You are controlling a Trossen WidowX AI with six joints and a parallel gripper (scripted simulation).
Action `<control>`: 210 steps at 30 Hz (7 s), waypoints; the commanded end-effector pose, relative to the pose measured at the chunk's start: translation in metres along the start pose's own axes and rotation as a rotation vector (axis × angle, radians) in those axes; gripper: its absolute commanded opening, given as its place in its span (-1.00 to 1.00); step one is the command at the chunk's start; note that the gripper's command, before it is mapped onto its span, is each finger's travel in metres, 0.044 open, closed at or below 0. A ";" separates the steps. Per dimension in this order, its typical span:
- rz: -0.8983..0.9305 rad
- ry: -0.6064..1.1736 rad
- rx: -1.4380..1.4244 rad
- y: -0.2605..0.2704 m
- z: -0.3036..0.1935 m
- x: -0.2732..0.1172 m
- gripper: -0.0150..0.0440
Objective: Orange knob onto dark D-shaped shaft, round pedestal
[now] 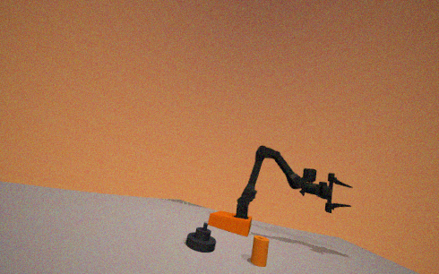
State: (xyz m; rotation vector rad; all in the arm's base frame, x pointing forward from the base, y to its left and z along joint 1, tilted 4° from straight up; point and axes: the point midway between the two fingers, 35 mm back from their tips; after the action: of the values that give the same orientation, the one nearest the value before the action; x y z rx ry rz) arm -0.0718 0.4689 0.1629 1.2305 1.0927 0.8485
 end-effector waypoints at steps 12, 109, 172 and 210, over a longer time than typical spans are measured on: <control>-0.234 -0.181 -0.320 -0.016 0.119 0.040 1.00; -1.417 0.331 -0.457 -0.214 0.439 -0.189 0.56; -1.440 0.309 -0.420 -0.099 0.470 -0.250 -0.49; -1.429 0.328 -0.460 -0.143 0.519 -0.340 -0.49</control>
State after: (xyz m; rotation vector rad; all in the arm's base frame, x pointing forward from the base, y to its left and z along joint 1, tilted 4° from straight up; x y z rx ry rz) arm 0.3173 -0.0265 0.0799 -0.2218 1.5466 0.1037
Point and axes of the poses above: the point midway between the two fingers, 35 mm back from their tips, its own x axis out along the fingers, its own y axis across the jaws, z = x × y, and after that the axes turned 5 degrees about -x, right-handed
